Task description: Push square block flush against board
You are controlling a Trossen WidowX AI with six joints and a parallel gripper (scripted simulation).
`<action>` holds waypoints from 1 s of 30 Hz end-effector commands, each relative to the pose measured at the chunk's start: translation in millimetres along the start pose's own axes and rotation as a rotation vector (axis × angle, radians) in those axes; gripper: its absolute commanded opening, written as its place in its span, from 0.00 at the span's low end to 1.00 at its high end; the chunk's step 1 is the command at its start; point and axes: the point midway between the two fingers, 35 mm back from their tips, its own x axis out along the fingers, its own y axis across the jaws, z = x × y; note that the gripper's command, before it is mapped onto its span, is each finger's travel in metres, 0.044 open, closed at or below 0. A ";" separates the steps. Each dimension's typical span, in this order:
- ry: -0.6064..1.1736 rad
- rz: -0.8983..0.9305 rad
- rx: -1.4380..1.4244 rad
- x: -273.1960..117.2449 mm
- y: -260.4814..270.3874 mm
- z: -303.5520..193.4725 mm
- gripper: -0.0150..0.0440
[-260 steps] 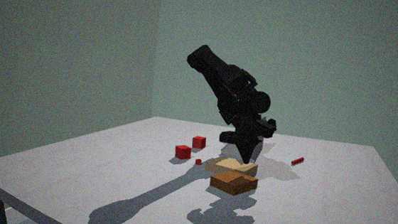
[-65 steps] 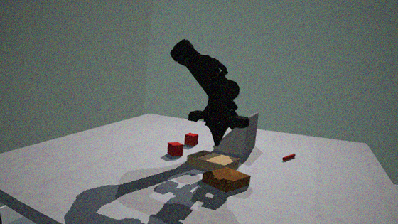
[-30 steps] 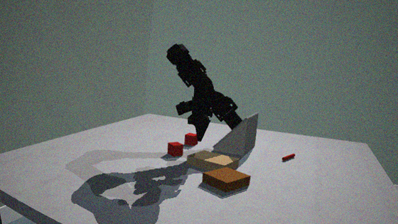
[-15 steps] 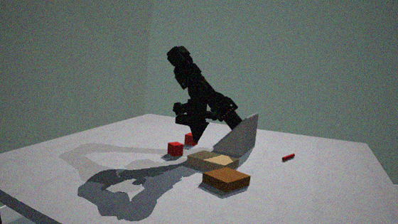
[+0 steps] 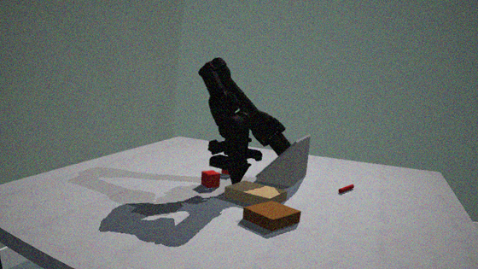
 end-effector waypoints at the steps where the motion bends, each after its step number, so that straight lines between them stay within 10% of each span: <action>1: 0.001 0.003 0.001 -0.3 1.6 -5.5 0.25; 30: 0.010 0.003 0.001 -1.2 7.7 -52.7 0.25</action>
